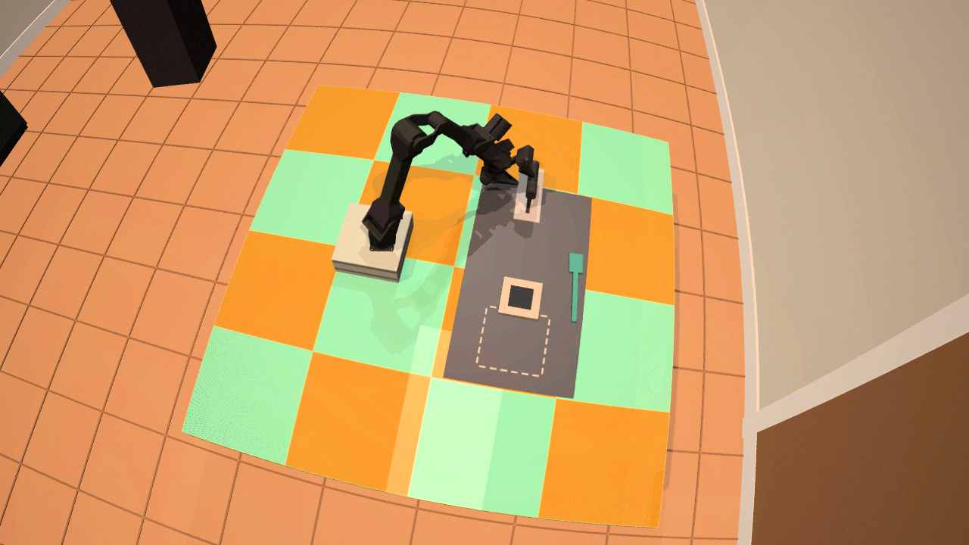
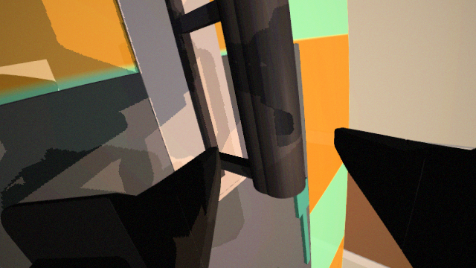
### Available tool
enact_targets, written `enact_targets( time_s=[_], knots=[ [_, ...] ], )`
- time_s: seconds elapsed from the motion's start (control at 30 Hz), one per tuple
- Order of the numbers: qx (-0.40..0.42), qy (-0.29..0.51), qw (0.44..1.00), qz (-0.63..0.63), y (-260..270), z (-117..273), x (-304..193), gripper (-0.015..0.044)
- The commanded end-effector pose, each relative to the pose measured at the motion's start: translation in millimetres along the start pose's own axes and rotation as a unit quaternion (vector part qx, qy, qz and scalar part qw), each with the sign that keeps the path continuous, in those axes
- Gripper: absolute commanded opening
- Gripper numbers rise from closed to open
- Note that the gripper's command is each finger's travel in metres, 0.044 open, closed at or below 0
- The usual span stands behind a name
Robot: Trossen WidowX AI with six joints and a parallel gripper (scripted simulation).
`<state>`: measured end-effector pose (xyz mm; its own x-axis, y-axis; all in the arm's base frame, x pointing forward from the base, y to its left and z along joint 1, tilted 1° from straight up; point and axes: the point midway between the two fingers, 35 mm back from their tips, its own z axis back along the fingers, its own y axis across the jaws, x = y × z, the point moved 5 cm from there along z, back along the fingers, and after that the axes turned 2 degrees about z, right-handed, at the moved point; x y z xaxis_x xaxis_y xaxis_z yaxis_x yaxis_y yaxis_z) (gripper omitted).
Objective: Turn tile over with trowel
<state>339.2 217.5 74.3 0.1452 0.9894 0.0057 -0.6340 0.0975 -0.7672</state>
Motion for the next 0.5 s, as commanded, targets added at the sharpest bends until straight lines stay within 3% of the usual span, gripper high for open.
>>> enact_targets(
  time_s=[0.0,0.47],
  knots=[
    [-0.004,0.002,1.000,0.014,0.9,0.6,-1.5,0.0300],
    [-0.005,0.002,1.000,0.013,-0.4,-19.1,-0.4,0.0300]
  ],
)
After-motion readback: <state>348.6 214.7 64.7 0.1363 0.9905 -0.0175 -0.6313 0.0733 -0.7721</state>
